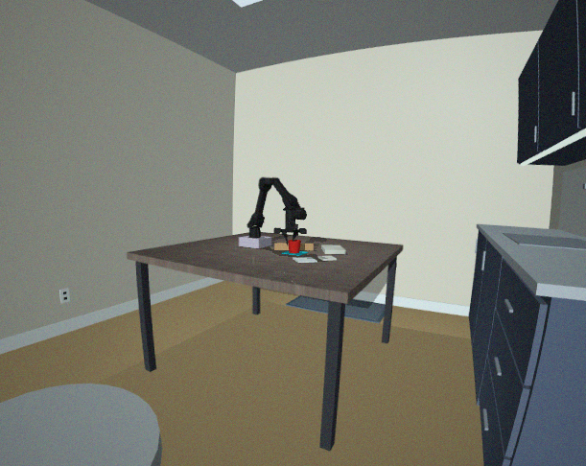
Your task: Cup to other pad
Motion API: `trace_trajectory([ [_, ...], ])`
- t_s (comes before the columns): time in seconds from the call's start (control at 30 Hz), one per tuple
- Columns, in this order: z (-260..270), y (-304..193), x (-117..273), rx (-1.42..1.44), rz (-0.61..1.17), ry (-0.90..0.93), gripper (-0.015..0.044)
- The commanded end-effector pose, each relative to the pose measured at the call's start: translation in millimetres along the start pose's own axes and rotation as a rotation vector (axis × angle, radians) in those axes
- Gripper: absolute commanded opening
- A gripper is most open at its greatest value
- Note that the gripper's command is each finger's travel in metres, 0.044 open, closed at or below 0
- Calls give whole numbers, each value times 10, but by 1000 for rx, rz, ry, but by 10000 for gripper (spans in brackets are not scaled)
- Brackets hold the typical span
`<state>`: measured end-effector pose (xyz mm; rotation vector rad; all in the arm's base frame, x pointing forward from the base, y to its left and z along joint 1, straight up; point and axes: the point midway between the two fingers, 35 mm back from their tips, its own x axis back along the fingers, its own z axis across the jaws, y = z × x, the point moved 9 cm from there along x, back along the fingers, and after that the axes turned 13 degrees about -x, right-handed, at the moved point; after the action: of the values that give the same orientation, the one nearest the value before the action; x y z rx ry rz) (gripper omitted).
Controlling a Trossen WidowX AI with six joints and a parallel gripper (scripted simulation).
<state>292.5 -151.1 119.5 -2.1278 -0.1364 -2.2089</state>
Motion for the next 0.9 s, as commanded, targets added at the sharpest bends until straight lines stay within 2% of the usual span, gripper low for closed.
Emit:
trace_trajectory([
  [0.0, 1, 1, 3, 0, -1, 1, 128],
  [0.87, 1, -1, 393, 2, 2, -4, 128],
])
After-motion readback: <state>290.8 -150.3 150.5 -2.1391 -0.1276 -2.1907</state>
